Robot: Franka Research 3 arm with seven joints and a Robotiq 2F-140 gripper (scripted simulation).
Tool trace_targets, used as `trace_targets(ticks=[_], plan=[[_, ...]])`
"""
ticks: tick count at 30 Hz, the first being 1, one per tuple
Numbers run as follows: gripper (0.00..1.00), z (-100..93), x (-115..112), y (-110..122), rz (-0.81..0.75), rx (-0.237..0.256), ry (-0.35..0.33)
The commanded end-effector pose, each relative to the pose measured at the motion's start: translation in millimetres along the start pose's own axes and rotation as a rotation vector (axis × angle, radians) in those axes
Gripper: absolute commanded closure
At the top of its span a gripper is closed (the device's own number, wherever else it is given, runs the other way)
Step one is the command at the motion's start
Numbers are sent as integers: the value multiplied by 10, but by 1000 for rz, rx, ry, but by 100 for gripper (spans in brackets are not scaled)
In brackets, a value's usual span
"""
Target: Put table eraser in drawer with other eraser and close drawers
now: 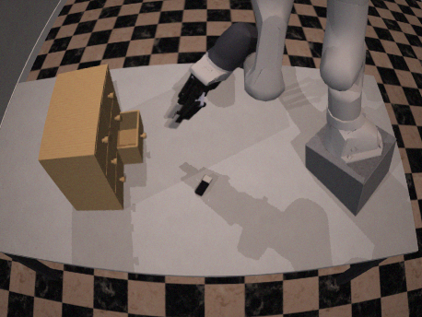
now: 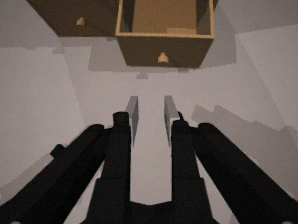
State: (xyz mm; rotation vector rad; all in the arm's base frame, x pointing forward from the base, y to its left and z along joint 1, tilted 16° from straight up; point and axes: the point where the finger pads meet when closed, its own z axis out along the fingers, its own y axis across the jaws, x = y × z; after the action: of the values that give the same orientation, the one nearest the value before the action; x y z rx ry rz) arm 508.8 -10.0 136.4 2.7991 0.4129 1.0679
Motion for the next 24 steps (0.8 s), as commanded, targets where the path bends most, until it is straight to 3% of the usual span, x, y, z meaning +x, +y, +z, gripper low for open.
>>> trace_targets(ticks=[1, 18, 19, 22, 23, 24], plan=[[80, -39, 1, -8, 8, 6, -47], [80, -39, 1, -8, 8, 6, -47], [80, -95, -7, -11, 7, 9, -94], [80, -95, -7, -11, 7, 9, -94], [80, -169, -22, -12, 7, 10, -141], [80, -169, -22, -12, 7, 10, -141]])
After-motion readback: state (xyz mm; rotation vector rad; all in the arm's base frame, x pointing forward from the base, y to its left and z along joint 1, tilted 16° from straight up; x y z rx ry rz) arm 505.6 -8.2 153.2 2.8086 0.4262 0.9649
